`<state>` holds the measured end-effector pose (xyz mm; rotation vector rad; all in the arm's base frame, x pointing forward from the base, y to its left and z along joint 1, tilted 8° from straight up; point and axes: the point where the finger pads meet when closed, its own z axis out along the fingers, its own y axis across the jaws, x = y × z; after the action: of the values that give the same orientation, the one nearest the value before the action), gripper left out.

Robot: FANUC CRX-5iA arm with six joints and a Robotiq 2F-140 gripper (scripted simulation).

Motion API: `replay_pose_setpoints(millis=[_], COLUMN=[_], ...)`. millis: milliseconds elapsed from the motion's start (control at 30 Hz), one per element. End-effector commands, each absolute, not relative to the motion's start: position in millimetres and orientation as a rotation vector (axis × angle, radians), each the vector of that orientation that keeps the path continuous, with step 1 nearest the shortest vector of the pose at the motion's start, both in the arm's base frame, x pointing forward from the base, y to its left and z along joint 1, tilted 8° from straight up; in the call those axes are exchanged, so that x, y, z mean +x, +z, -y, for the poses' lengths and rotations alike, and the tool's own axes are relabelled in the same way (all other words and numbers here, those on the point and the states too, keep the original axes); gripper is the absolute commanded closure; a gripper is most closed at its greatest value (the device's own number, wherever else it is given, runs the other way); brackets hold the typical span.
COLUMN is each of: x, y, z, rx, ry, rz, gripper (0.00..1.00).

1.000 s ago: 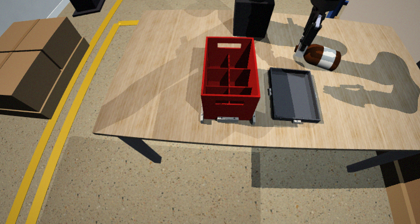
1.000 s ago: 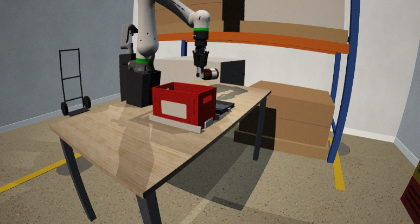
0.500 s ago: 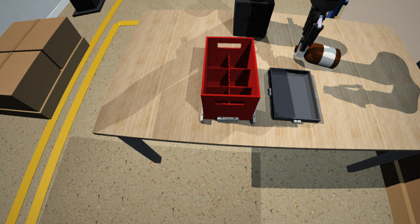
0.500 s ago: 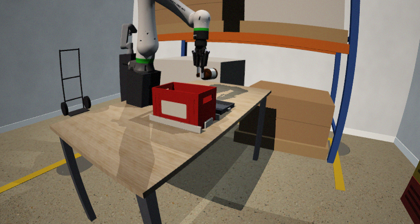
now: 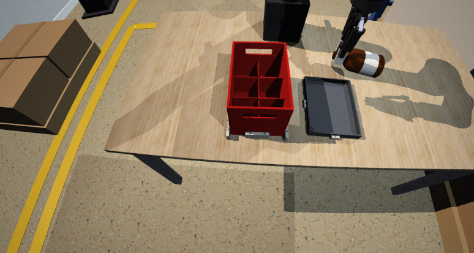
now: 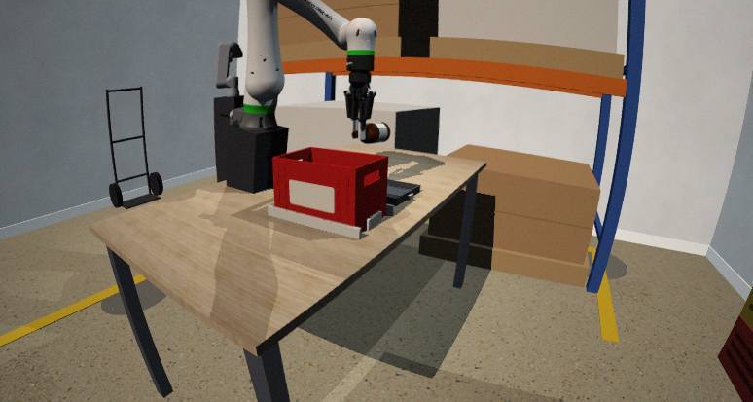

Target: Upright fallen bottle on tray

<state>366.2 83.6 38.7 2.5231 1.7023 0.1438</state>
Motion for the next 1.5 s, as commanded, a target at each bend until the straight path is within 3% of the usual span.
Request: replay_pose_setpoints(millis=[0, 1467], x=[366.3, 366.3], y=[38.9, 38.9], z=[-83.7, -83.7], rx=[2.523, 2.274], ry=[0.144, 0.124], rz=[-1.702, -2.007], gripper=[1.00, 1.00])
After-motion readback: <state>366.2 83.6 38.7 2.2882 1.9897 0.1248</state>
